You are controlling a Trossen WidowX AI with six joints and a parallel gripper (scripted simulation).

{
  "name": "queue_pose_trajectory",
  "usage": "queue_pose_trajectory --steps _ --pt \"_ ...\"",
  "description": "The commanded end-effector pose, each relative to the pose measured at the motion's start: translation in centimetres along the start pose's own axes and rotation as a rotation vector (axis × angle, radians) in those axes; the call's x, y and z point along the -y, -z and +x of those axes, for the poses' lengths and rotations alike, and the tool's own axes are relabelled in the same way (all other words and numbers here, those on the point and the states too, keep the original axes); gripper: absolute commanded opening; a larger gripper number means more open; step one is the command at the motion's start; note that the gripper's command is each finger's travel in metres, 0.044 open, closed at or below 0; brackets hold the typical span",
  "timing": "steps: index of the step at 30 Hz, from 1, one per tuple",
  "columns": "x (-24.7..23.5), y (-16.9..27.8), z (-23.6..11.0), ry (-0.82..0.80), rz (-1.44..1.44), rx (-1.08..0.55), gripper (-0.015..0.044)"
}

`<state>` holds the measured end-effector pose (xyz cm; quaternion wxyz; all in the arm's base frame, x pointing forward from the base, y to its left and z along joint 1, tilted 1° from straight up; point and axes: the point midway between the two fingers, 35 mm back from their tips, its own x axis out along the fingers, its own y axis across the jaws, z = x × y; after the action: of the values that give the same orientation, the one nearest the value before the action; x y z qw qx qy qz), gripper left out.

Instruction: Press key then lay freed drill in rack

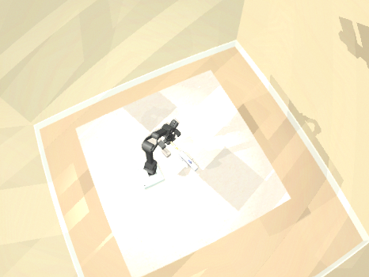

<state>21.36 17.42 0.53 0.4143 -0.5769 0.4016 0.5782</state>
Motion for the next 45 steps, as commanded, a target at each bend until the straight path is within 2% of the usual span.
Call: queue_pose_trajectory --steps 1,32,45 --pt "0.0 0.0 -0.3 0.001 -0.003 0.002 0.0" --pt "0.0 0.1 -2.1 0.001 -0.003 0.002 0.0" --pt "-2.0 -0.3 -2.2 0.0 -0.003 0.002 0.0"
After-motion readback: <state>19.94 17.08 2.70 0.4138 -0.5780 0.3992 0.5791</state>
